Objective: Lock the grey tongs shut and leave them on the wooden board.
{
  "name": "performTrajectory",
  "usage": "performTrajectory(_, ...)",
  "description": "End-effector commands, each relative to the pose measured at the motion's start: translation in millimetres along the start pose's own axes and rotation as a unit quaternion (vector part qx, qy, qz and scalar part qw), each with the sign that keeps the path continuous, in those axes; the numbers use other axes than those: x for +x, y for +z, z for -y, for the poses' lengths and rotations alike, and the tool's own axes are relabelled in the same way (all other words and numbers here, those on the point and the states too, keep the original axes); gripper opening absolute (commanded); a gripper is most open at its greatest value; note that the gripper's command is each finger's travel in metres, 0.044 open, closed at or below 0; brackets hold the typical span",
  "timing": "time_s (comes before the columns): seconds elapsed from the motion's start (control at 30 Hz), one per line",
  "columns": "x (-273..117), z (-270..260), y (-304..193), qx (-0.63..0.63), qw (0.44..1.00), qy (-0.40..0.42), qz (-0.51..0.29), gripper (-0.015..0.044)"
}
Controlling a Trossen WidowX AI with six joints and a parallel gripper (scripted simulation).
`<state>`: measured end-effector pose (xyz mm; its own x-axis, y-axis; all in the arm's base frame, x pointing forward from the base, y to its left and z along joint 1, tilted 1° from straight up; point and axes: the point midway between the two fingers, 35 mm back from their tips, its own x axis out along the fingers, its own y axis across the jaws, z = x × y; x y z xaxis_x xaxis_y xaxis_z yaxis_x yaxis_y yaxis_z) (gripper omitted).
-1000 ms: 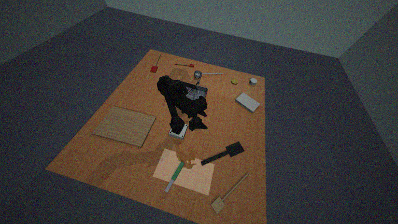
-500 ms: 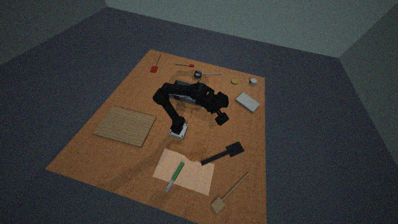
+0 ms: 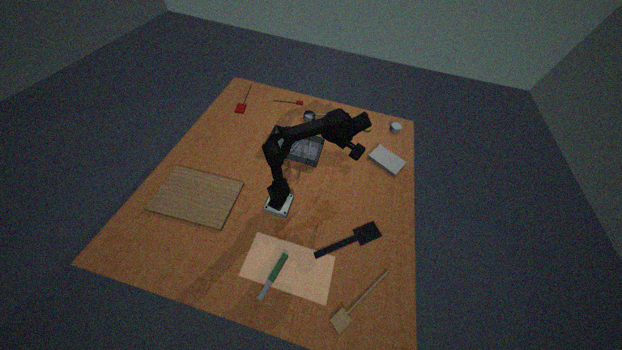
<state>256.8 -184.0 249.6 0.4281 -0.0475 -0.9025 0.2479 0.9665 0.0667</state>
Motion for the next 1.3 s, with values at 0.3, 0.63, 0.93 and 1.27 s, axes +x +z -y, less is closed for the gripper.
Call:
performTrajectory(0.3,104.1,-158.4,31.3,-0.13,0.981,0.042,-0.141,0.044)
performTrajectory(0.63,141.5,-238.6,12.4,-0.187,0.963,0.02,-0.195,0.044)
performTrajectory(0.93,140.3,-241.1,8.6,-0.187,0.963,0.02,-0.196,0.044)
performTrajectory(1.27,153.5,-241.2,5.2,-0.187,0.963,0.02,-0.195,0.044)
